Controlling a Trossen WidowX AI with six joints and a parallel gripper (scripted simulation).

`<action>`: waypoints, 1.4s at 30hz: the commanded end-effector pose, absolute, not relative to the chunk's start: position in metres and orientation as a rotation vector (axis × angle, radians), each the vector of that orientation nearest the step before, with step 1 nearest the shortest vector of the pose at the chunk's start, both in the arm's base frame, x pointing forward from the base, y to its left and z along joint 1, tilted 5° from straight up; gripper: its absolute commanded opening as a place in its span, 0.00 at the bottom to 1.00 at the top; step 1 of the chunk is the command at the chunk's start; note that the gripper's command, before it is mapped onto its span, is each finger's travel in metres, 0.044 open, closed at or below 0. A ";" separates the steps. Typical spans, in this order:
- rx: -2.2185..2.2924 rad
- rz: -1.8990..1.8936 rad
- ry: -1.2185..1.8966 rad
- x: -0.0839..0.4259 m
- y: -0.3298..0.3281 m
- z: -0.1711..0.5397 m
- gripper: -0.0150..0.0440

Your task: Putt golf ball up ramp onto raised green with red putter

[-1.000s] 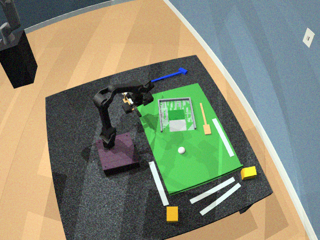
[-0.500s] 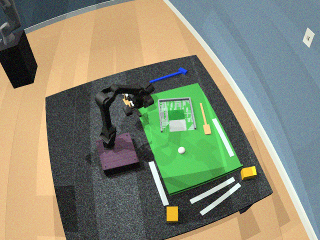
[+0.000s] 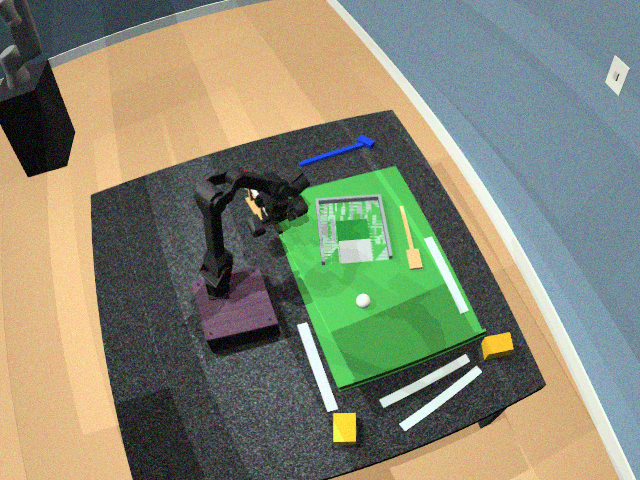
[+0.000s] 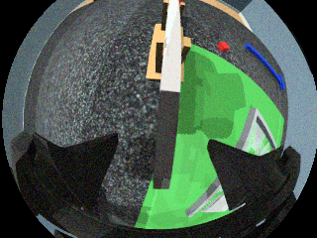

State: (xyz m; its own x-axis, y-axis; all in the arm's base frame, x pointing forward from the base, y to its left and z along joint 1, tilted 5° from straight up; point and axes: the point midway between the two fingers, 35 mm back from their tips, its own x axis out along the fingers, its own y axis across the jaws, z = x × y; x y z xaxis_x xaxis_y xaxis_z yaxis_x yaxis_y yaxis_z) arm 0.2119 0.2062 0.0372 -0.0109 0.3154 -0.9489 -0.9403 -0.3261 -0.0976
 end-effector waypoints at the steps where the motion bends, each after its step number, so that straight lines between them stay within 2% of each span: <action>1: -1.215 1.557 0.758 0.211 0.207 0.029 1.00; 10: -1.215 1.557 0.758 0.212 0.207 0.019 1.00; 26: -1.223 1.555 0.757 0.212 0.207 0.022 0.29; 29: -1.223 1.555 0.757 0.212 0.207 0.022 0.25; 34: -1.223 1.555 0.756 0.213 0.207 0.029 0.25; 42: -1.223 1.555 0.756 0.213 0.206 0.077 0.25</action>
State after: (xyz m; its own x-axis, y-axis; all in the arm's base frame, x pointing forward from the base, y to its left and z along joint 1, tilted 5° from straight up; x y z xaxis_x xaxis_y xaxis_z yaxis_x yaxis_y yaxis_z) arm 0.2113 0.2036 0.0490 -0.0255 0.2928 -0.9558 -0.9426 -0.3256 -0.0746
